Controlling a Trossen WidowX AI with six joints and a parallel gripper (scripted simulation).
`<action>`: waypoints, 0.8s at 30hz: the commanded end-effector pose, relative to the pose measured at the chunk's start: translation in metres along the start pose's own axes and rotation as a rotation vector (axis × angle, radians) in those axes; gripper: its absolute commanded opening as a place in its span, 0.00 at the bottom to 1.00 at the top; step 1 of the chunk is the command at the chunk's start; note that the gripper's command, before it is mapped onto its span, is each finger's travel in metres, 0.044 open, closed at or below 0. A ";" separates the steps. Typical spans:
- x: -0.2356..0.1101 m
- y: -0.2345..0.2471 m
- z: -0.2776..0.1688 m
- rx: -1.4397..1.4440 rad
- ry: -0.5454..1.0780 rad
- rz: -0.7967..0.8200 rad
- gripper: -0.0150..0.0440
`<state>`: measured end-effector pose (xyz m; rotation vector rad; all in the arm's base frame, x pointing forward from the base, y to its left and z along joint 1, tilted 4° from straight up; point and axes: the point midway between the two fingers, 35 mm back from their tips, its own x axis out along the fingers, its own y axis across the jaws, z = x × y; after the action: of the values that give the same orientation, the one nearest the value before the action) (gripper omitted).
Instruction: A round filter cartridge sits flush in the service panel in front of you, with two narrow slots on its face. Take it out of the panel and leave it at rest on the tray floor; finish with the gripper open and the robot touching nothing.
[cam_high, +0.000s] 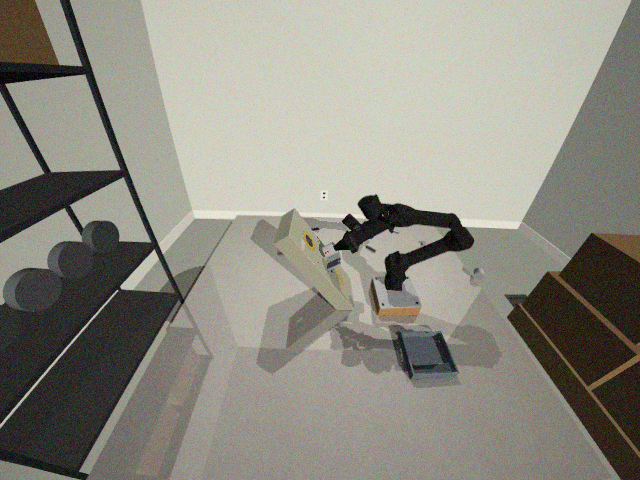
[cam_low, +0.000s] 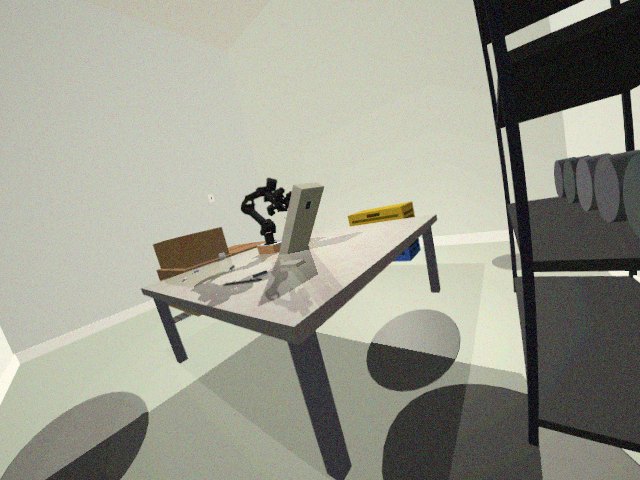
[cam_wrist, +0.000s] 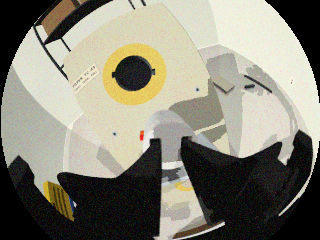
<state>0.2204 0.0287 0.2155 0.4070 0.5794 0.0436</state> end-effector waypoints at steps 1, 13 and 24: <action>-0.001 0.001 0.002 -0.001 -0.004 0.002 0.41; -0.003 0.006 0.010 -0.001 -0.013 0.010 0.41; -0.014 0.034 0.071 -0.002 -0.016 0.012 0.50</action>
<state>0.2457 0.0319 0.2777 0.4059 0.5575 0.0550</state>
